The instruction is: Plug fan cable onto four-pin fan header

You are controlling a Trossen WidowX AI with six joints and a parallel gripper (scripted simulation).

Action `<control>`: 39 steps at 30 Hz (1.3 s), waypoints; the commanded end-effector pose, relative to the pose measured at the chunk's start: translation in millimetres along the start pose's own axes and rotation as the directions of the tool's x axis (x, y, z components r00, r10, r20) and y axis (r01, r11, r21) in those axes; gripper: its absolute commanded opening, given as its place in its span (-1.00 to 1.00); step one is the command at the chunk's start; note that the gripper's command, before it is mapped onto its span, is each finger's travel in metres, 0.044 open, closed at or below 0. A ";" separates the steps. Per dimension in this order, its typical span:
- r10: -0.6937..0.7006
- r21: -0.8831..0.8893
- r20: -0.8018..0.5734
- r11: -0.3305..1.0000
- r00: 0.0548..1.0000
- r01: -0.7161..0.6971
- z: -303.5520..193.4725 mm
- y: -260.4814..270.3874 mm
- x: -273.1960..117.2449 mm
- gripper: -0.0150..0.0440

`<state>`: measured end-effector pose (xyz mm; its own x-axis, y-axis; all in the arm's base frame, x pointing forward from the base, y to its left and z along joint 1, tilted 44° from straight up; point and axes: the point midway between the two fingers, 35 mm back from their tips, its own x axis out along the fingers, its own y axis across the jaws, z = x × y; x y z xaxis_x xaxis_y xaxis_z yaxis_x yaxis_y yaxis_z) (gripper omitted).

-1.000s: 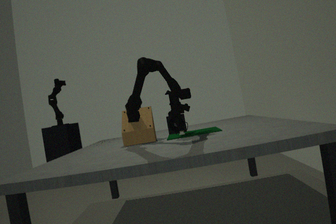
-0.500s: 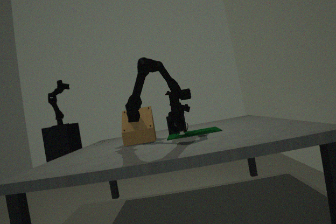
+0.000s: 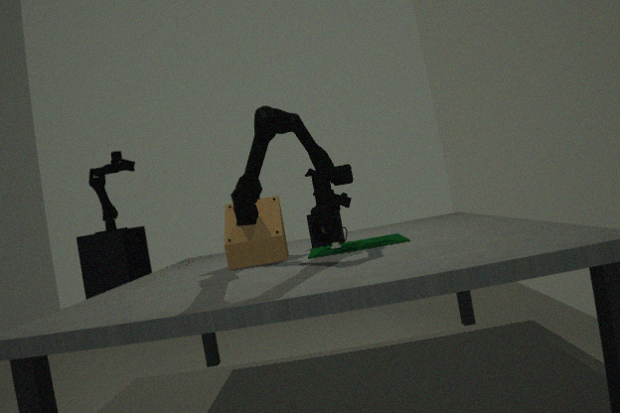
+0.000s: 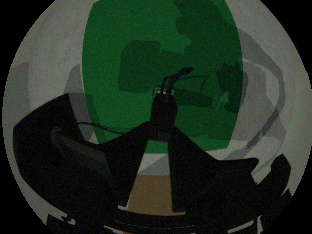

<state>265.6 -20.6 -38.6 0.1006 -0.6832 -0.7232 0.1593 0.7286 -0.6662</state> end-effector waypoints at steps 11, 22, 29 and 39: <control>-0.004 -0.006 0.002 1.000 1.000 0.004 -0.6 -0.4 9.3 -0.49; 0.001 -0.002 0.001 1.000 1.000 -0.001 -0.1 0.3 13.3 -0.40; 0.001 -0.002 0.001 1.000 1.000 -0.001 -0.1 0.3 13.3 0.22; -0.001 -0.005 0.001 1.000 1.000 0.001 0.0 1.2 -39.4 0.39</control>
<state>257.6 -12.2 -30.4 0.0759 -0.6921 -0.7178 0.1403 0.7202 -0.6795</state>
